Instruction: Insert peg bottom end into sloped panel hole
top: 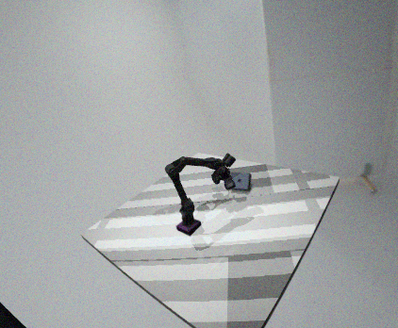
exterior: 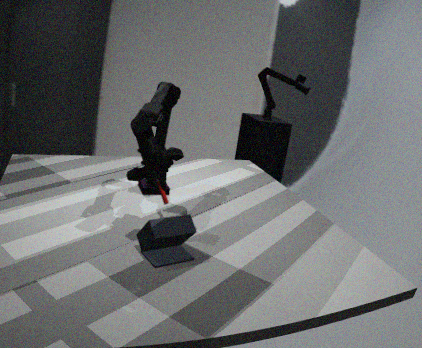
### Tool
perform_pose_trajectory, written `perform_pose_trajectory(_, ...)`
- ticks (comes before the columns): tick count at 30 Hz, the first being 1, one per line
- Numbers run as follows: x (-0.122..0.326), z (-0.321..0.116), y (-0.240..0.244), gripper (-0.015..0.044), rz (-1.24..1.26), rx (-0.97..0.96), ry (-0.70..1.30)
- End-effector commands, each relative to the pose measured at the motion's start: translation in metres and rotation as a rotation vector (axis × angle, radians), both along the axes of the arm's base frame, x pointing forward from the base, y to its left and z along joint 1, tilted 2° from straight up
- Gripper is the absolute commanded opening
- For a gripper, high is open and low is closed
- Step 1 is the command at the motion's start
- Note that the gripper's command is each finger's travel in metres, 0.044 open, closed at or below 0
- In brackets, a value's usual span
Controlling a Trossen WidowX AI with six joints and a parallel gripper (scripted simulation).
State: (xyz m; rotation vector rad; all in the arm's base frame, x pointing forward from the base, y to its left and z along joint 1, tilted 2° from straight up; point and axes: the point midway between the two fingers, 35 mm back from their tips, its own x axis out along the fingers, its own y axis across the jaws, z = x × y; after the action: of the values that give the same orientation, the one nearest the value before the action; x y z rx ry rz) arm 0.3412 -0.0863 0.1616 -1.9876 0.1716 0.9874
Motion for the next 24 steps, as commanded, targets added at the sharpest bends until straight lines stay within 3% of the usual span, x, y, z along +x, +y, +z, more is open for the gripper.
perform_pose_trajectory(1, -0.001, 0.004, -0.004, 0.0000, 0.000, -0.007, -0.027)
perform_pose_trajectory(24, 0.002, 0.002, -0.024, 0.0000, -0.029, -0.025, -0.096)
